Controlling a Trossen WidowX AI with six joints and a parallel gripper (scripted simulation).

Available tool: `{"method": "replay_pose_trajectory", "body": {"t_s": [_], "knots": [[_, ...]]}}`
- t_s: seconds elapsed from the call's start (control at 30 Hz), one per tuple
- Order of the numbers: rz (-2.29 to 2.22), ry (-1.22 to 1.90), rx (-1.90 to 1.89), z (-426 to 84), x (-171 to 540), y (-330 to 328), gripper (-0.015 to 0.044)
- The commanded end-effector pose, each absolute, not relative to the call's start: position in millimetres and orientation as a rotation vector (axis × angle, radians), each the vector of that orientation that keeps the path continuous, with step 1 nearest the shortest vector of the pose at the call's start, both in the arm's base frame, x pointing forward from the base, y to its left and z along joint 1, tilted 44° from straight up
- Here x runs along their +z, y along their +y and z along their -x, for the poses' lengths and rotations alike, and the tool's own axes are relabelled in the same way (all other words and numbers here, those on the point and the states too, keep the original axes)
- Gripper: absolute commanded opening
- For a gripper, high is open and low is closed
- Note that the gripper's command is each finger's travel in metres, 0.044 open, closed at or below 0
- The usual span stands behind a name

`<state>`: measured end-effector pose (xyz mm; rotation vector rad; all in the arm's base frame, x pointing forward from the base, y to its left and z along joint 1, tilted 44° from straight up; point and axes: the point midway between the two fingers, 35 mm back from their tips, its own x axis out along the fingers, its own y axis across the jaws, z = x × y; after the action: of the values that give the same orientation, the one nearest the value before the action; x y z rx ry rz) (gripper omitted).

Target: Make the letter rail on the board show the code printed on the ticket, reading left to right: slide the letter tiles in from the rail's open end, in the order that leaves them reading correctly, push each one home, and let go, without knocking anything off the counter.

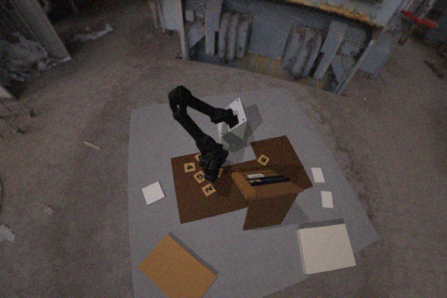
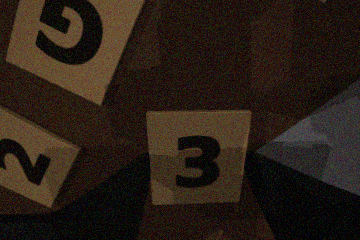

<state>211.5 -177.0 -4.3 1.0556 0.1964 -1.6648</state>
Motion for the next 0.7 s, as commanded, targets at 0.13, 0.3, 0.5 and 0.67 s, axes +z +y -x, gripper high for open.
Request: {"method": "replay_pose_trajectory", "body": {"t_s": [0.13, 0.3, 0.5, 0.67], "knots": [[-1.061, 0.183, -1.661, -211.6, -1.1, -173.9, 0.0000], [-1.061, 0.183, -1.661, -211.2, -0.5, -172.3, 0.0000], [-1.061, 0.183, -1.661, -210.9, 0.2, -170.5, 0.0000], [-1.061, 0.183, -1.661, -210.6, 0.9, -169.0, 0.0000]]}}
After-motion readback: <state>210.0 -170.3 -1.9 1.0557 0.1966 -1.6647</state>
